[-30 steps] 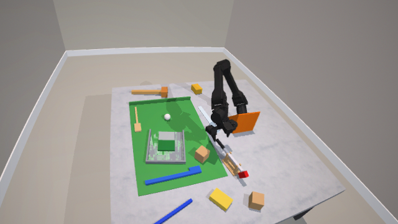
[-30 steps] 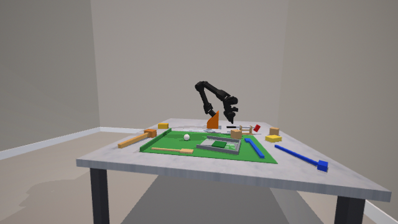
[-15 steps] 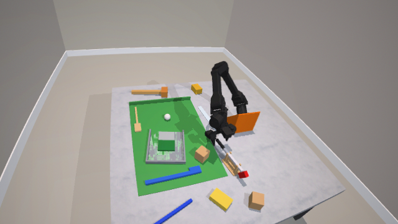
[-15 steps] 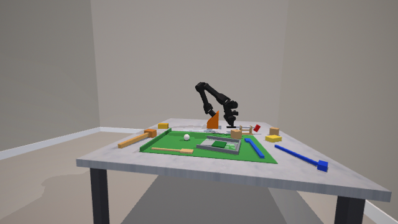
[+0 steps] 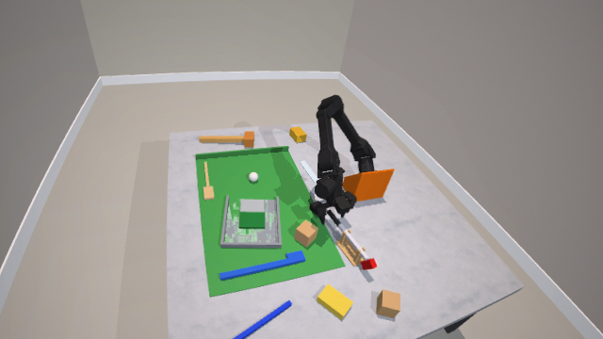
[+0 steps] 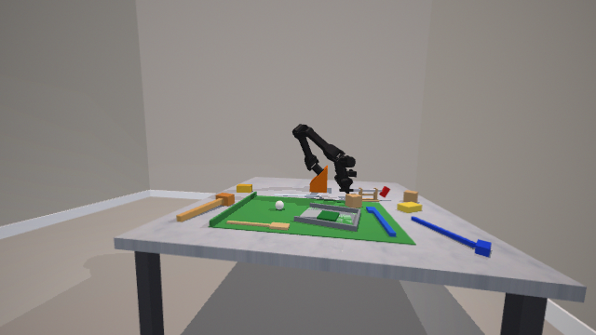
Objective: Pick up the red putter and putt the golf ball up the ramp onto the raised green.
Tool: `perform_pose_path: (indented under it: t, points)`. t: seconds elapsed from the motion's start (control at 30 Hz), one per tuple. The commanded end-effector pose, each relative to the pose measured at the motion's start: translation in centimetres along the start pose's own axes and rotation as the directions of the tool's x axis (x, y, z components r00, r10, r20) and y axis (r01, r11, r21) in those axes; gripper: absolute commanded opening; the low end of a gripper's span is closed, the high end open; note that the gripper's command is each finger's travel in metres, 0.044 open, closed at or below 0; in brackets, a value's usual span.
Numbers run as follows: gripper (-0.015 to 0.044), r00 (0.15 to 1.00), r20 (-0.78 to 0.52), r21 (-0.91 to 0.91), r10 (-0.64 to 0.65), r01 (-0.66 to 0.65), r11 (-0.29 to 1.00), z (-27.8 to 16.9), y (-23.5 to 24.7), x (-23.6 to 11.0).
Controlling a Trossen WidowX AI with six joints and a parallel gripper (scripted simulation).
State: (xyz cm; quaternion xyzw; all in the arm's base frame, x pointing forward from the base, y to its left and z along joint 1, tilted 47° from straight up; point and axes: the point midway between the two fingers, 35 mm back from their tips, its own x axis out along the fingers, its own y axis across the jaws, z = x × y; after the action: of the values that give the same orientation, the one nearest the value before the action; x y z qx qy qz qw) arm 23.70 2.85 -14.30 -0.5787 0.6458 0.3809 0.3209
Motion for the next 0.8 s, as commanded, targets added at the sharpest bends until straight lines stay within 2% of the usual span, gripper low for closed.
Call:
perform_pose_path:
  t: [0.0, 0.23, 0.73, 0.77]
  points:
    - [0.0440, 1.000, -0.007, -0.006, 0.000, 0.000, 1.000, -0.26, 0.09, 0.67]
    - [0.0440, 1.000, -0.008, -0.006, 0.000, 0.000, 1.000, -0.52, 0.12, 1.51]
    - [0.0046, 1.000, -0.001, 0.000, 0.002, -0.002, 1.000, -0.36, 0.05, 1.17]
    - [0.0040, 1.000, -0.001, 0.000, 0.002, -0.002, 1.000, -0.36, 0.05, 1.17]
